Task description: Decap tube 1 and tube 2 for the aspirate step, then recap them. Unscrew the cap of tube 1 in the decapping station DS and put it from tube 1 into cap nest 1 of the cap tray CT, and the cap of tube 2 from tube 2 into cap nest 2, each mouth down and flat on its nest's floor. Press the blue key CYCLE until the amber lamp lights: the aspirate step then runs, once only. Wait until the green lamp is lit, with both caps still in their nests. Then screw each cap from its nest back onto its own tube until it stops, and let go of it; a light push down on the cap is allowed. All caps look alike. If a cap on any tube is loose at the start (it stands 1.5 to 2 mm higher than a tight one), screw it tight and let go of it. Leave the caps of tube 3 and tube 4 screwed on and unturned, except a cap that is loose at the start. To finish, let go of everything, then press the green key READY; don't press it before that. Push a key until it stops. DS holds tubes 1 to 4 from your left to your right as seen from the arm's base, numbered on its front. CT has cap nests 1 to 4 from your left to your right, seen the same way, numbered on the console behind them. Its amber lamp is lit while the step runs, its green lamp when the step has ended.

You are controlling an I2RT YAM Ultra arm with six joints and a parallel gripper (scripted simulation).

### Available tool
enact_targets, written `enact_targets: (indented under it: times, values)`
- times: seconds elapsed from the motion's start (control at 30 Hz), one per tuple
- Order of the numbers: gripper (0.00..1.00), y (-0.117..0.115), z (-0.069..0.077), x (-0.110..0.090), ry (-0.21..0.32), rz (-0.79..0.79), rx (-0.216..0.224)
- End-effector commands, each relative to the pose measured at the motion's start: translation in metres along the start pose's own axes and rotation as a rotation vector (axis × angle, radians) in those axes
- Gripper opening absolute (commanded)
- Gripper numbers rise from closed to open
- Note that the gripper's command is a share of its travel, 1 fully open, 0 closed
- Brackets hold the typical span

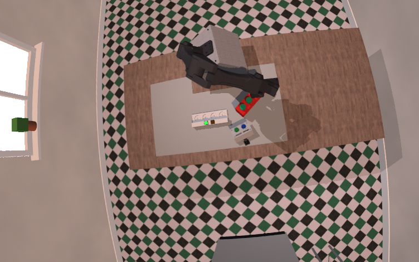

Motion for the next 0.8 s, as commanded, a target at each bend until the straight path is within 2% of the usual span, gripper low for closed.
enact_targets:
  times: [0.0,0.13,0.4,0.77]
  values:
    - [0.0,0.0,0.005,0.001,-0.008,-0.007,0.001]
    - [0.0,0.0,0.005,0.001,-0.008,-0.007,0.001]
    - [0.0,0.0,-0.019,0.001,-0.008,-0.007,0.001]
    - [0.0,0.0,-0.02,0.001,-0.008,-0.007,0.001]
Point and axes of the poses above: the point where the finger pads meet when closed, its own z axis back along the fingers, its own y axis across the jaws, x = y × z, the point moved 8 cm from there along z, back along the fingers, and after that the axes turned 15 degrees about -z, right-handed, at the moved point
